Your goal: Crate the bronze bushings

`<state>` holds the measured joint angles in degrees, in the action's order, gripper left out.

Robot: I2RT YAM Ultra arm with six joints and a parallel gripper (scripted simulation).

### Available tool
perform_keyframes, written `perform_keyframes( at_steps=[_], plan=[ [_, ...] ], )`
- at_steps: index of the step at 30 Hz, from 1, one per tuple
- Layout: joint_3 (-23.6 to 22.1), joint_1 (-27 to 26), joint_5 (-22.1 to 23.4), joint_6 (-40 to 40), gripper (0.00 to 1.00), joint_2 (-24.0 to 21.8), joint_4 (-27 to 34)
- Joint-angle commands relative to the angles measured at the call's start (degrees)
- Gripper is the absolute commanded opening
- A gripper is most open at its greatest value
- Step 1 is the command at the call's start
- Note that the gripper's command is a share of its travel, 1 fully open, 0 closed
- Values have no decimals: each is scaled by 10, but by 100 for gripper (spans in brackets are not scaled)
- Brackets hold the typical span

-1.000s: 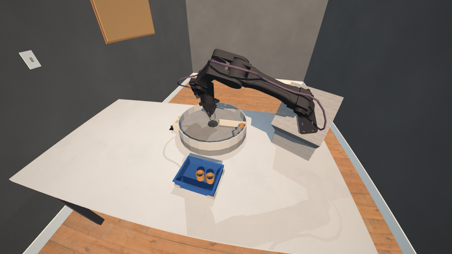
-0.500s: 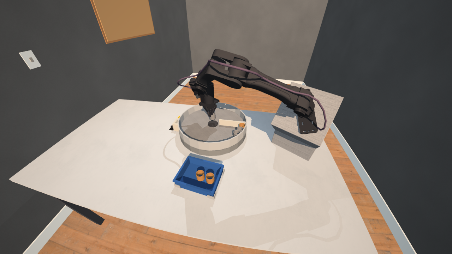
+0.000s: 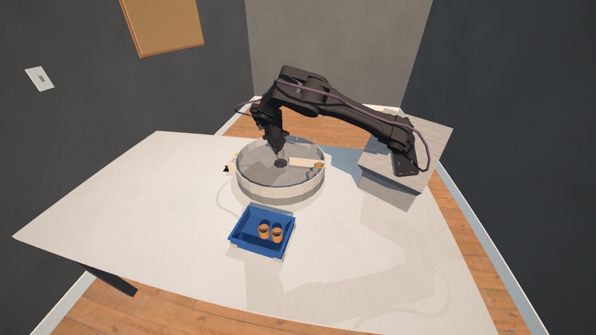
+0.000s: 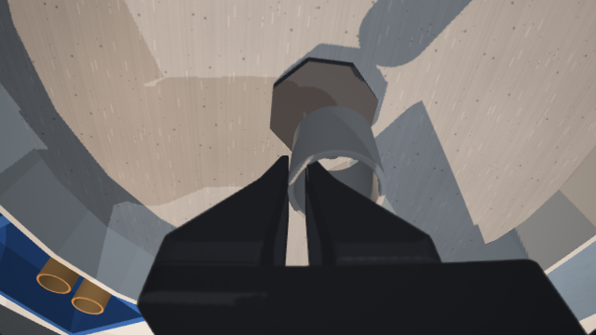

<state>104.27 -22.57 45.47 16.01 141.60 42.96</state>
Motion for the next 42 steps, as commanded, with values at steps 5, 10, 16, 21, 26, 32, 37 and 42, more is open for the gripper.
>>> perform_keyframes(
  at_steps=[5, 10, 16, 21, 26, 32, 37, 42],
  plan=[
    [-10, 3, -7, 21, 0, 18, -37],
    [-14, 0, -8, 25, 0, 17, -44],
    [-17, 6, -8, 30, 0, 24, -51],
    [-17, 5, -8, 30, 0, 24, -52],
    [-17, 5, -8, 29, 0, 24, -52],
    [-17, 5, -8, 29, 0, 24, -52],
    [-17, 5, -8, 29, 0, 24, -52],
    [-17, 5, -8, 29, 0, 24, -52]
  ],
)
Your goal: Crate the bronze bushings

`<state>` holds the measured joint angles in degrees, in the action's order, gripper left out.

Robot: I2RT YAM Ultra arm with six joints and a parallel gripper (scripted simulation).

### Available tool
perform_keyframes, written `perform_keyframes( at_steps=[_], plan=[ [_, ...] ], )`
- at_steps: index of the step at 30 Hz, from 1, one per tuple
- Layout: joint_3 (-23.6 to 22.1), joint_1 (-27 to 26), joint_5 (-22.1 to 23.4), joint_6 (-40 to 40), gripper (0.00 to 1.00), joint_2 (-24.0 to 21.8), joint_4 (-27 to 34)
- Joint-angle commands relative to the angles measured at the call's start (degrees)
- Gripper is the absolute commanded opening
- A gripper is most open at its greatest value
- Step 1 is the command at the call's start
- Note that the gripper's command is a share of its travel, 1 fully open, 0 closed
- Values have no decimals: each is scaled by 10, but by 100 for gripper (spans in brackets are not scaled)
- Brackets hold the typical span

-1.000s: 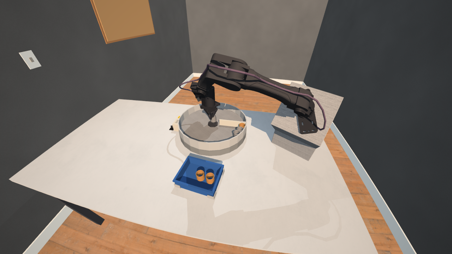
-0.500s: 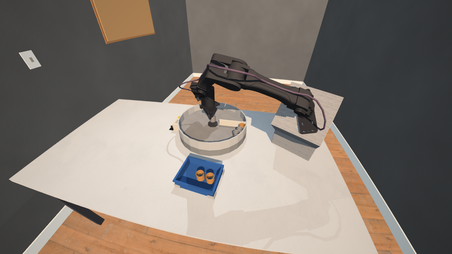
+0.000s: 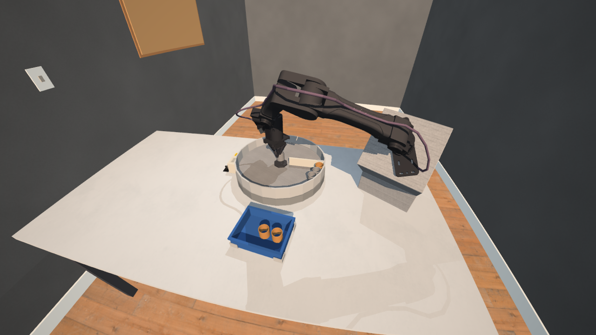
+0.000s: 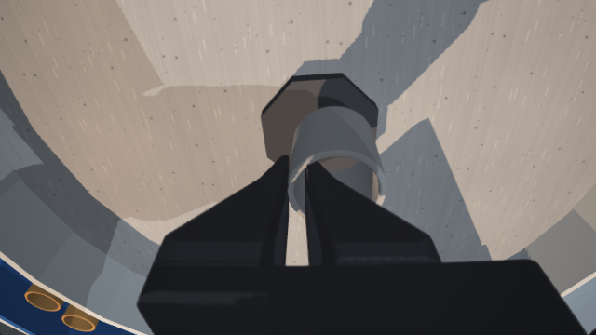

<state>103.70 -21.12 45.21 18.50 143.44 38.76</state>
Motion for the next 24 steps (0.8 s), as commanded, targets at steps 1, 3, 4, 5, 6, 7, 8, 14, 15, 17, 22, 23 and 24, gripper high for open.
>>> perform_keyframes(
  at_steps=[1, 3, 4, 5, 6, 7, 8, 14, 15, 17, 22, 23, 24],
  plan=[
    [-12, -10, -5, 4, 0, 6, -10],
    [-12, -10, -5, 4, 0, 6, -10],
    [-12, -10, -5, 4, 0, 6, -10],
    [-12, -10, -5, 4, 0, 6, -10],
    [-12, -10, -5, 4, 0, 6, -10],
    [-12, -10, -5, 4, 0, 6, -10],
    [-12, -10, -5, 4, 0, 6, -10],
    [-17, 3, -7, 9, 0, -7, -15],
    [-19, 5, -7, 12, 0, -14, -19],
    [-25, 8, -8, 16, 0, -17, -26],
    [-29, -1, -9, 20, 0, -19, -31],
    [-29, -1, -8, 20, 0, -19, -31],
    [-29, -1, -8, 20, 0, -19, -31]
  ],
)
